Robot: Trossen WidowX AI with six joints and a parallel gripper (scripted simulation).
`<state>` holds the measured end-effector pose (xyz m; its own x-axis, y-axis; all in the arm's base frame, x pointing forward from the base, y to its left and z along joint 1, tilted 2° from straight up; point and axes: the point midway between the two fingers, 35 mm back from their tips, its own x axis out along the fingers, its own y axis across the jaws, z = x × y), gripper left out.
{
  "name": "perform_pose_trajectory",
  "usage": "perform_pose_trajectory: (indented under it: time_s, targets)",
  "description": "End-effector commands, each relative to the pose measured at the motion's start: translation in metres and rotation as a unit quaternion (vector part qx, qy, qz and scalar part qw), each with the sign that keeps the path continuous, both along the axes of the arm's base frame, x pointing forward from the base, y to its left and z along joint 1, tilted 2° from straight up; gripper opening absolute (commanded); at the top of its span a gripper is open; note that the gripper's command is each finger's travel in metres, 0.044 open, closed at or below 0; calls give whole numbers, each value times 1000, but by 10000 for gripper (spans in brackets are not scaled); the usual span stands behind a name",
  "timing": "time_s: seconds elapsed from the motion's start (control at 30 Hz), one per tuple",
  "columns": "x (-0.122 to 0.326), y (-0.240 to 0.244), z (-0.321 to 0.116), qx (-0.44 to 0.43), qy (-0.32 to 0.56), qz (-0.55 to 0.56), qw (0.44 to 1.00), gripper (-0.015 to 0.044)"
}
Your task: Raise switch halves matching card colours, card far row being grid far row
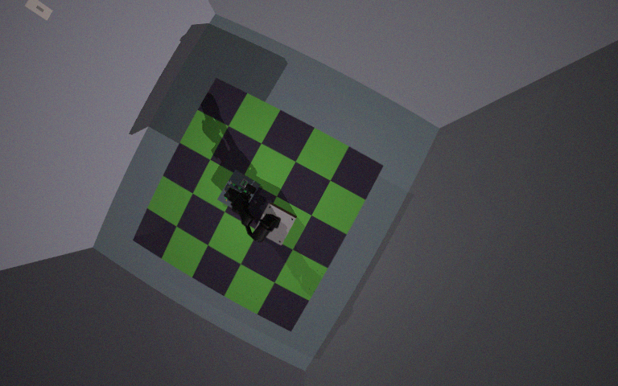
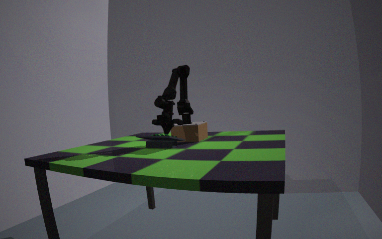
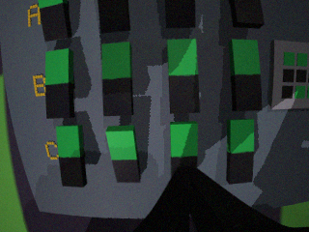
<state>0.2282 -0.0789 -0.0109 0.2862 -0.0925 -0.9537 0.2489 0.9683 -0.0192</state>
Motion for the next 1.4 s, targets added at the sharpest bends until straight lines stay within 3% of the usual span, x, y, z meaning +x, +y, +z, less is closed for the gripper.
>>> perform_pose_trajectory:
  time_s: [0.0, 0.33, 0.57, 1.03, 1.2, 1.37]
  targets:
    - [0, 0, -1, 1, -1, 2, 1000, 0]
    - [0, 0, 1, 0, 0, 0, 1000, 0]
    - [-15, 5, 61, 4, 12, 1, 1000, 0]
    - [-23, -25, 62, 3, 12, 1, 1000, 0]
    - [-15, -28, 30, 0, 0, 2, 1000, 0]
    - [-15, -28, 28, 0, -1, 2, 1000, 0]
